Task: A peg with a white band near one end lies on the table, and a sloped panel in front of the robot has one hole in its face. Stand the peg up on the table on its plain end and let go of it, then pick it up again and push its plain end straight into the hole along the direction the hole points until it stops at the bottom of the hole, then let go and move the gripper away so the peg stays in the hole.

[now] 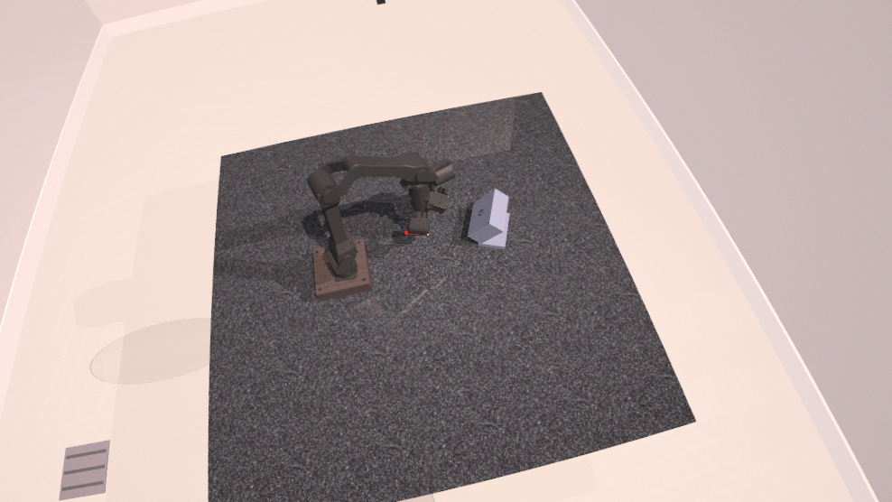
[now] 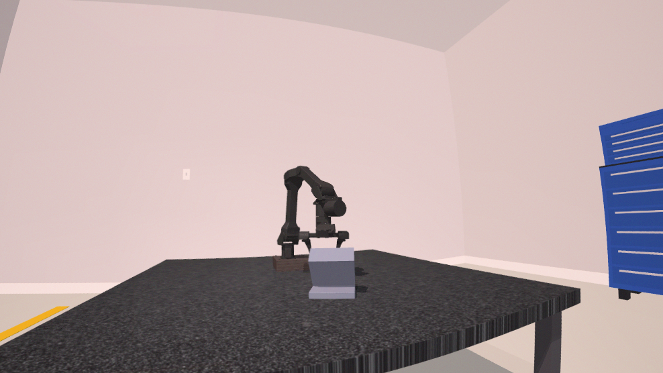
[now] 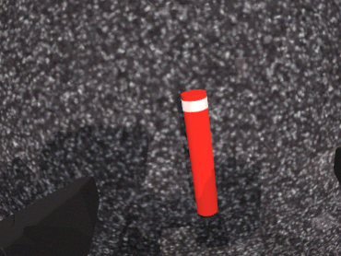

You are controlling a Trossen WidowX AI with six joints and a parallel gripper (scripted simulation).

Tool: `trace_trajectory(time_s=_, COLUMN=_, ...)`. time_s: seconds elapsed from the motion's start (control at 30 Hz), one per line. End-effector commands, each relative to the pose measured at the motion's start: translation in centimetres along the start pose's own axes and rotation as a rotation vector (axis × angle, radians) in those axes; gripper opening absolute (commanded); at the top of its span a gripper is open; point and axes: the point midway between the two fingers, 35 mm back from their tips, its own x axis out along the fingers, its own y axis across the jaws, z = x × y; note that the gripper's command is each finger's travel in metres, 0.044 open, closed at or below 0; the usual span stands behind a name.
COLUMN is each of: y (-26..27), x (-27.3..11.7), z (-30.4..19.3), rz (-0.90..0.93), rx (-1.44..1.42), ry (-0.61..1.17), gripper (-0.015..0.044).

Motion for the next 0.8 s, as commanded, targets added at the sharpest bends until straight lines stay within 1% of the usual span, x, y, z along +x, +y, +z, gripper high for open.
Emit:
trace_trajectory(time_s=0.0, y=0.2, x=-0.4, z=0.2, rz=0.019, rx=-0.026, ry=-0.013, gripper=0.044)
trace_trajectory(time_s=0.77, y=0.4, x=3.0, z=0.4, rz=0.018, rx=-0.028, ry=-0.012, gripper=0.044)
